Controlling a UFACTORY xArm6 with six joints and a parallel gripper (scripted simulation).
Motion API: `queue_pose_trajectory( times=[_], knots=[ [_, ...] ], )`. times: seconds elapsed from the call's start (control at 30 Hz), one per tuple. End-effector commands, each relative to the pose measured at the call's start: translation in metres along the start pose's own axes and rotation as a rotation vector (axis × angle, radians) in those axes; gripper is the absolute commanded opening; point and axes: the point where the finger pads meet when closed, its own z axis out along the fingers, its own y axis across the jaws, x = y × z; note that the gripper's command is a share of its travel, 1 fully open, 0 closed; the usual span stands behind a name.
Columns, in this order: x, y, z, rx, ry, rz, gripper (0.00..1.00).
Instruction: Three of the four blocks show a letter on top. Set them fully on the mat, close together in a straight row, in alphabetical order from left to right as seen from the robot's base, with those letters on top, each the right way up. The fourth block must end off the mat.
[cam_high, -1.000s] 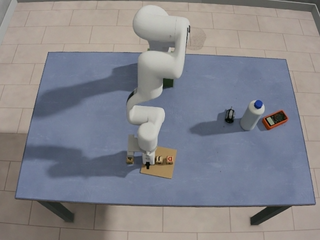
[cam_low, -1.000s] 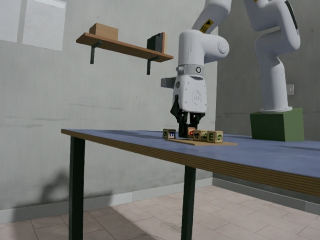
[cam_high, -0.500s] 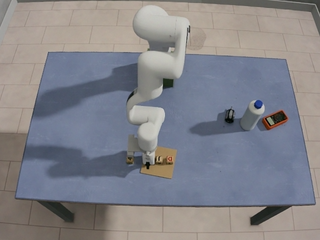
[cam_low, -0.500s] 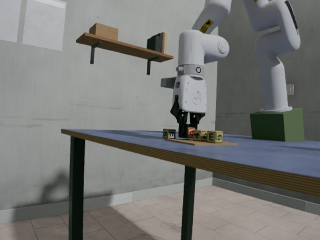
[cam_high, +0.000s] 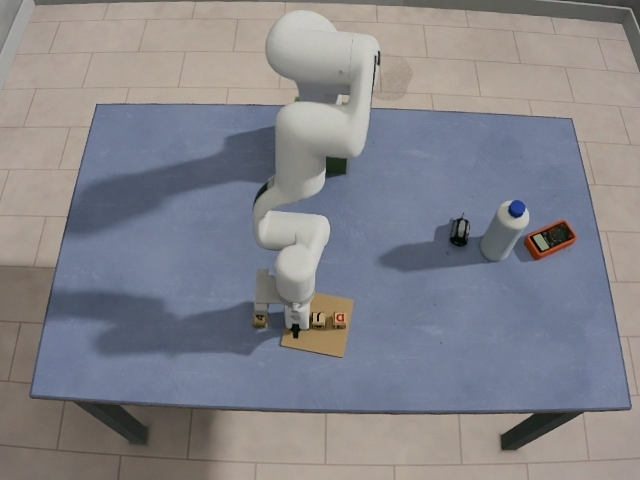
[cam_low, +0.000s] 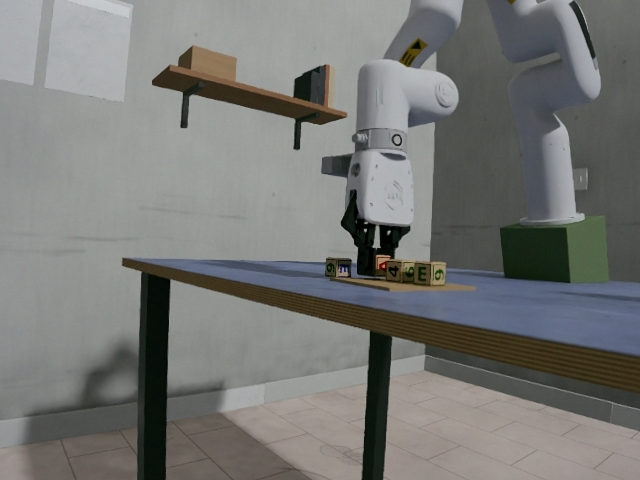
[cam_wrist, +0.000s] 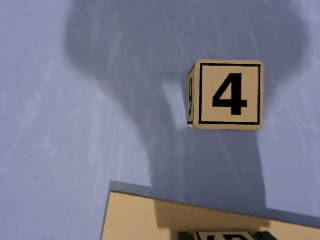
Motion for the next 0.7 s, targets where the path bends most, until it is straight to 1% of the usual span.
queue_pose_trajectory(
  times=[0.0, 0.67],
  knots=[
    [0.0002, -0.0016, -0.0011, 0.004, 0.000, 0.000, 0.28],
    [0.0002, -0.0016, 0.0023, 0.004, 0.000, 0.000, 0.28]
  ],
)
